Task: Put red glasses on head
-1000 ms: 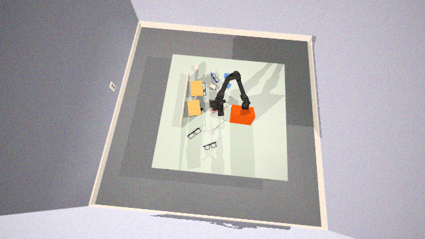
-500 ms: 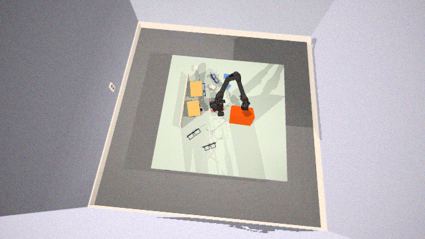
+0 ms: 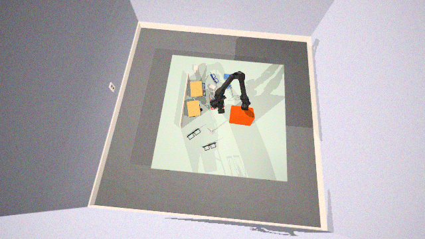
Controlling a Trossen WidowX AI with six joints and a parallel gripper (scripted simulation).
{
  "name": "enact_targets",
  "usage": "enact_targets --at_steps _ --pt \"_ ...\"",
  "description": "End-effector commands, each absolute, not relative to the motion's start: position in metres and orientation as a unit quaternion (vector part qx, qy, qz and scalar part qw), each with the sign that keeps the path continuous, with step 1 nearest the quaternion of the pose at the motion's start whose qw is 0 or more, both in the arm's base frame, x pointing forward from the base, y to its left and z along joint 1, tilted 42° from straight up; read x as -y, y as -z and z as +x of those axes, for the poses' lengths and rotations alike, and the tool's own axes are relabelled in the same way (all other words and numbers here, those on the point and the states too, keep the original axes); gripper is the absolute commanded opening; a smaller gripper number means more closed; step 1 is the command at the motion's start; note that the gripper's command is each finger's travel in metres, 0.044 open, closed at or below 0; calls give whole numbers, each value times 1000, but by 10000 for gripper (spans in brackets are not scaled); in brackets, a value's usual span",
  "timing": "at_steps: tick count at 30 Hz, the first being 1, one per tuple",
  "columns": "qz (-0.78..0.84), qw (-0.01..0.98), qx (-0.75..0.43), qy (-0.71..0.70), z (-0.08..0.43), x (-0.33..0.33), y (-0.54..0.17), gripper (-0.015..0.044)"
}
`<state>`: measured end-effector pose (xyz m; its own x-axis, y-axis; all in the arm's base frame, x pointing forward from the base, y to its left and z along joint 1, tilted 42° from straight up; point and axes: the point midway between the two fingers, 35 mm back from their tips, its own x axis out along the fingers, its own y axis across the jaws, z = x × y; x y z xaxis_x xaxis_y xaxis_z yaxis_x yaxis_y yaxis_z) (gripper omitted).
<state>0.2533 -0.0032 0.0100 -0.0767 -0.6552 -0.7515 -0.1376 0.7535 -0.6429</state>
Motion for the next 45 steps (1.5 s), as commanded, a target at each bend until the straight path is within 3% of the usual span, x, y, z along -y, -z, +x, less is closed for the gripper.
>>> enact_targets --at_steps 1,23,45 --pt "-278 618 -705 210 252 0 -15 0" --pt "-323 584 -745 -21 257 32 -53 0" --pt "-415 569 -665 -249 253 68 -102 0"
